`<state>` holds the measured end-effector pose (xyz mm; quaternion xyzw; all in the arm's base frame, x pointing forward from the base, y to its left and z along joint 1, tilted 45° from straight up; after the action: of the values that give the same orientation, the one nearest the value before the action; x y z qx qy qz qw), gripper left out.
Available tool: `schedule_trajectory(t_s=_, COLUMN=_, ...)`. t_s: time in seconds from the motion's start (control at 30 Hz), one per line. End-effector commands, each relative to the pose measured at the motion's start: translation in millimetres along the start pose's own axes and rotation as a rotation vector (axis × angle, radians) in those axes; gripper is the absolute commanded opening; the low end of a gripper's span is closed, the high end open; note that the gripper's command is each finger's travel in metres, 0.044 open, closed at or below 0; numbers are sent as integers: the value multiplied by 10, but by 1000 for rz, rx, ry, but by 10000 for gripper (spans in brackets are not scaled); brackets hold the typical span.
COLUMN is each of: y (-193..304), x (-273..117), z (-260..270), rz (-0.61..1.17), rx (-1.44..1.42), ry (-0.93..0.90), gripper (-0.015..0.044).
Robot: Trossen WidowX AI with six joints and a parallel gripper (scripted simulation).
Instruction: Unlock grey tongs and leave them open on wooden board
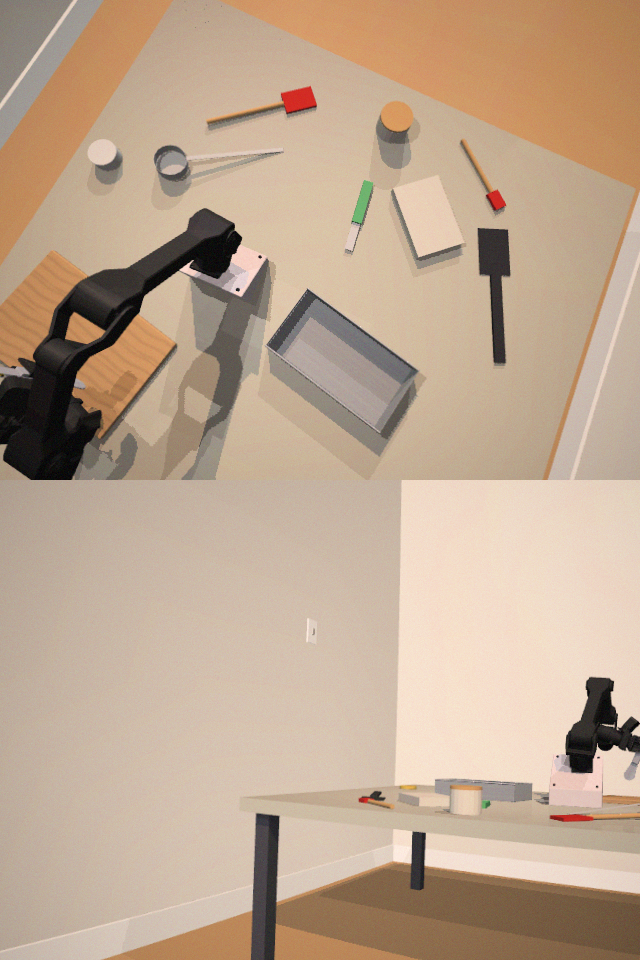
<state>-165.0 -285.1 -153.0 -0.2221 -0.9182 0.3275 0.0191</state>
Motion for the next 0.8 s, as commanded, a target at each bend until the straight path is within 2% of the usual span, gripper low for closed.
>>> schedule_trajectory(t_s=0.0, y=-7, x=-1, z=0, rz=-11, rx=2, ry=-2, gripper=-150)
schedule_trajectory(t_s=0.53, y=-9, x=8, z=-3, rz=2, rx=0, ry=2, gripper=-150)
schedule_trajectory(t_s=0.77, y=-54, x=172, z=-42, rz=248, rx=-17, ry=47, gripper=-150)
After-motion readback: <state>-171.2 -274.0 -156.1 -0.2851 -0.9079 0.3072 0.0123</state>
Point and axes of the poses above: the point midway between the two fingers, 35 mm back from their tips, its own x axis out along the fingers, its own z axis across the jaws, y = z × x, the point moved 4 cm from there along -x, back along the fingers, and after that the axes turned 10 degrees about -x, right-handed, at the moved point
